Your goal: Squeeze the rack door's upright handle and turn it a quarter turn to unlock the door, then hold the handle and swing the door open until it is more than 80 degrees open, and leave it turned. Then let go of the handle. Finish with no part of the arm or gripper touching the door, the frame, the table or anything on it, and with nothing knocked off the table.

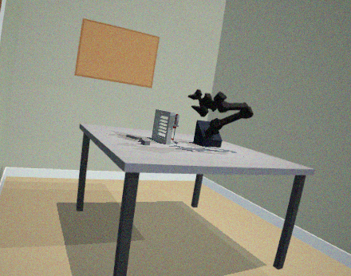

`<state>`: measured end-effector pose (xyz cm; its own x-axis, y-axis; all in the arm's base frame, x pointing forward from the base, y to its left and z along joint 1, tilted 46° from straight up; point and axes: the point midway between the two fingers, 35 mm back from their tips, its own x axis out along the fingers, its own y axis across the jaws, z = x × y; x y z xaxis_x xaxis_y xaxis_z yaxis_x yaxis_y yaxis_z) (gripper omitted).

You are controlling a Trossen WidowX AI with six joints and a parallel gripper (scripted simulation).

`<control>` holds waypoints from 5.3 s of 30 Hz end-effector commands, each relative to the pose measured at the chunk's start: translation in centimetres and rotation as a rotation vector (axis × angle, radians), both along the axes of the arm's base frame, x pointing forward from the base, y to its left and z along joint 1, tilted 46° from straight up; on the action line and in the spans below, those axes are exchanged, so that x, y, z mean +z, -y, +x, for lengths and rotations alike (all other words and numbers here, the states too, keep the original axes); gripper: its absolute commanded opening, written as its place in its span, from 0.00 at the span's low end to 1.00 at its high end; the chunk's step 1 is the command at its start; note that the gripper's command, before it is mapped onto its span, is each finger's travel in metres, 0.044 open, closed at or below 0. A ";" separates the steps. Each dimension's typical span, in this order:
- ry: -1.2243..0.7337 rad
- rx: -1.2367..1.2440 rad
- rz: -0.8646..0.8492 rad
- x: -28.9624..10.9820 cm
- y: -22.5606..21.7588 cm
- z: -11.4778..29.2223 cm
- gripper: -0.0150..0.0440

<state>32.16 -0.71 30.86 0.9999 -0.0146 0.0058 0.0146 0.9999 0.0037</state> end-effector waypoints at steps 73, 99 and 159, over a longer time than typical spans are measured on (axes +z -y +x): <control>-1.266 0.626 0.626 -18.0 11.3 -2.0 0.73; -1.377 0.629 0.639 -20.6 8.5 -1.5 0.73; -1.144 1.075 0.076 -22.7 6.2 -1.3 0.27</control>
<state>30.88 -6.96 8.19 0.0177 0.7137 -0.7003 -0.4960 0.6144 0.6136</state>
